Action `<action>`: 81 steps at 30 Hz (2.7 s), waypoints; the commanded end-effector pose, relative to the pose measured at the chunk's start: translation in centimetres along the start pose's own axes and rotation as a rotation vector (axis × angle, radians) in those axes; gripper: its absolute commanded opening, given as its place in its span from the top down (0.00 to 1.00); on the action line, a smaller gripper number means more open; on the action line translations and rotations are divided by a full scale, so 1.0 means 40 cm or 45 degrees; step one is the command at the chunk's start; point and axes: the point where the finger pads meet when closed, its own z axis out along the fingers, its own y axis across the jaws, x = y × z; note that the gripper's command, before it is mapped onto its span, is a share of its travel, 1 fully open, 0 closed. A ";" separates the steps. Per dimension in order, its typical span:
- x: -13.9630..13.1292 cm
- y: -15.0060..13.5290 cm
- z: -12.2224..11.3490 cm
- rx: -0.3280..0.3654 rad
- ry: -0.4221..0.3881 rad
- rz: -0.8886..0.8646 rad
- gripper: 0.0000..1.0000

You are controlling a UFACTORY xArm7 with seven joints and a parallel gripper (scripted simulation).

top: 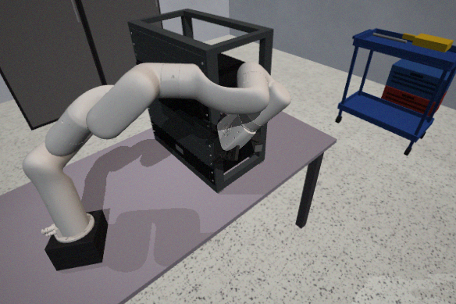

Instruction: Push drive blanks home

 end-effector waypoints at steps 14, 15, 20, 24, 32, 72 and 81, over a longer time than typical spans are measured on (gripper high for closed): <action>-0.001 0.009 -0.004 0.007 0.010 0.015 0.00; -0.001 0.010 -0.004 0.009 0.011 0.017 0.00; -0.001 0.017 -0.004 0.015 0.014 0.028 0.00; -0.001 0.024 -0.004 0.022 0.017 0.039 0.00; 0.000 0.037 -0.004 0.035 0.023 0.060 0.00; -0.005 0.196 0.001 0.192 0.097 0.313 0.00; -0.010 0.246 0.004 0.242 0.121 0.393 0.00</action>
